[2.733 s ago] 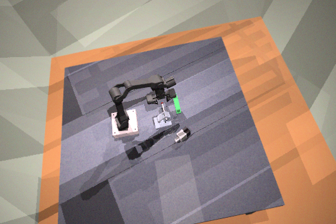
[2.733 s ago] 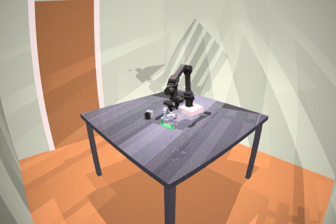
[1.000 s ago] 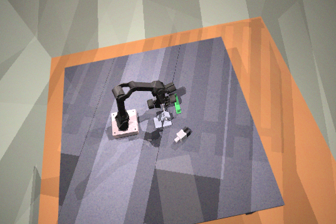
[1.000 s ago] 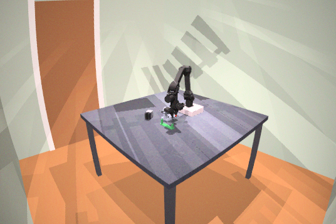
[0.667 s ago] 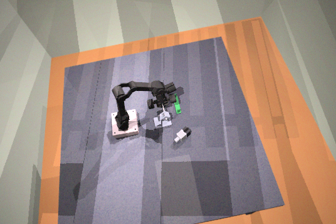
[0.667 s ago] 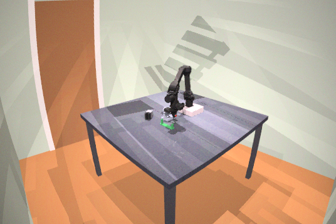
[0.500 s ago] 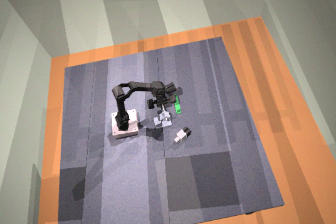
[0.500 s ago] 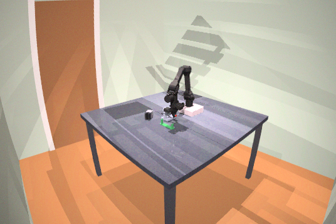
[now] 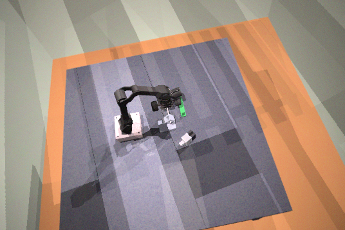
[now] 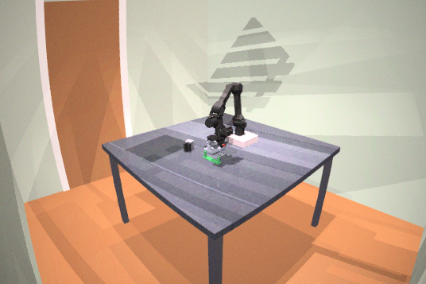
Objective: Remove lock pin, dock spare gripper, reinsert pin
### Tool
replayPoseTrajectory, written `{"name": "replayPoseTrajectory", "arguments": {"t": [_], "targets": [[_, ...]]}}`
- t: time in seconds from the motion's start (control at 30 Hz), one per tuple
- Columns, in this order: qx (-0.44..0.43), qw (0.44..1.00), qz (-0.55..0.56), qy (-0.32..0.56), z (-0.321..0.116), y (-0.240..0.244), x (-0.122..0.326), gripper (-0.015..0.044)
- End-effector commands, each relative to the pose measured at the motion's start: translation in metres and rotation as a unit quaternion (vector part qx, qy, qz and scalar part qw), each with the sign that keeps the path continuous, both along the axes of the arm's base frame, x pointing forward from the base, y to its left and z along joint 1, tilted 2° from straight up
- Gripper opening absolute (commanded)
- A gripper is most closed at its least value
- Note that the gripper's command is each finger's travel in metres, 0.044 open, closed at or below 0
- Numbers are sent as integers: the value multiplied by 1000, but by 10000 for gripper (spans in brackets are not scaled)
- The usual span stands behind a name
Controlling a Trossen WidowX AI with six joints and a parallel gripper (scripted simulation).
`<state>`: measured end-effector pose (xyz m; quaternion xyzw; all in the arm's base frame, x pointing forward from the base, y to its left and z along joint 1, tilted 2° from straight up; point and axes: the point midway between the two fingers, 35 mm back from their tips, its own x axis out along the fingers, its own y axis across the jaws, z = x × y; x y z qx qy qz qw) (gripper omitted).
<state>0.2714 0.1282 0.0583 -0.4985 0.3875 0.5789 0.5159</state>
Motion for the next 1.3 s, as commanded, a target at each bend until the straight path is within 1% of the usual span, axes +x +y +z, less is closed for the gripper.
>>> {"name": "replayPoseTrajectory", "arguments": {"t": [0.0, 1.27], "targets": [[9, 1000, 2, 2, 2, 3, -1, 0], [9, 1000, 2, 3, 7, 34, -5, 0]]}}
